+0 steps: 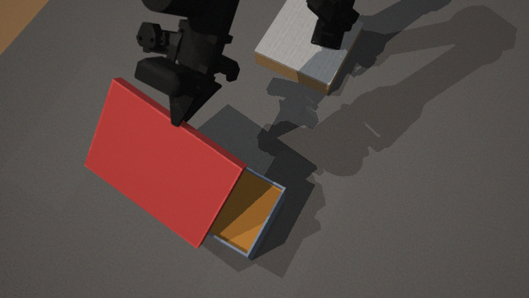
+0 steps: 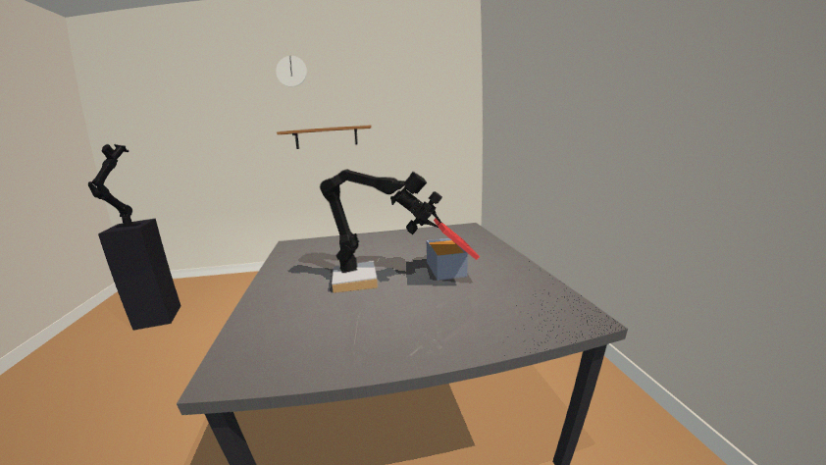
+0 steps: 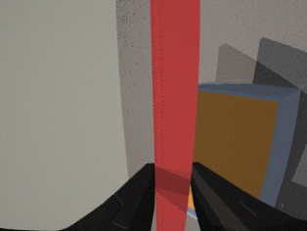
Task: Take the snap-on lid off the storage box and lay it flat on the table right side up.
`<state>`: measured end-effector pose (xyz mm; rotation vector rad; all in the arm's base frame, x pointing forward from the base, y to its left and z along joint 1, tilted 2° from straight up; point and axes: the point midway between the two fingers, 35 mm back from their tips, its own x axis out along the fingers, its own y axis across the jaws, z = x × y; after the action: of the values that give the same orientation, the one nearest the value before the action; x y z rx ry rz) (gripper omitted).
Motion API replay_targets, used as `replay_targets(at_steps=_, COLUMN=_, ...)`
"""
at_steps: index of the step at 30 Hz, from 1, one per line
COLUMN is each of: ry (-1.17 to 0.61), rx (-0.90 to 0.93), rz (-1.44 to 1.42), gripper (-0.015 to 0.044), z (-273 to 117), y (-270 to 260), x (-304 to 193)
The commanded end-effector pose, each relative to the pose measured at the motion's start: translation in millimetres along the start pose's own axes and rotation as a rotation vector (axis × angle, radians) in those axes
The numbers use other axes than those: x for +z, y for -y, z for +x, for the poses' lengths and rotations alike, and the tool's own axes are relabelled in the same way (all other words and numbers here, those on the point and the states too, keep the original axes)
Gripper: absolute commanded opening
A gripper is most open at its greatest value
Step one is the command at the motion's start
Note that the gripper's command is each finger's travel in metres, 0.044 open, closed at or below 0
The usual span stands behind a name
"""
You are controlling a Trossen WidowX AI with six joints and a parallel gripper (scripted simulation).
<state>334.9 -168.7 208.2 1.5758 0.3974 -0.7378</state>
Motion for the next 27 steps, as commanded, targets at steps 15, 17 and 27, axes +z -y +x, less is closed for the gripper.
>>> replay_targets(at_steps=15, ry=0.002, rx=0.012, rz=-0.008, gripper=0.0, z=-5, y=-2, x=39)
replay_targets(at_steps=17, ry=0.003, rx=0.011, rz=-0.008, gripper=0.0, z=-5, y=-2, x=43)
replay_targets(at_steps=27, ry=0.004, rx=0.011, rz=-0.009, gripper=0.0, z=-7, y=0, x=62)
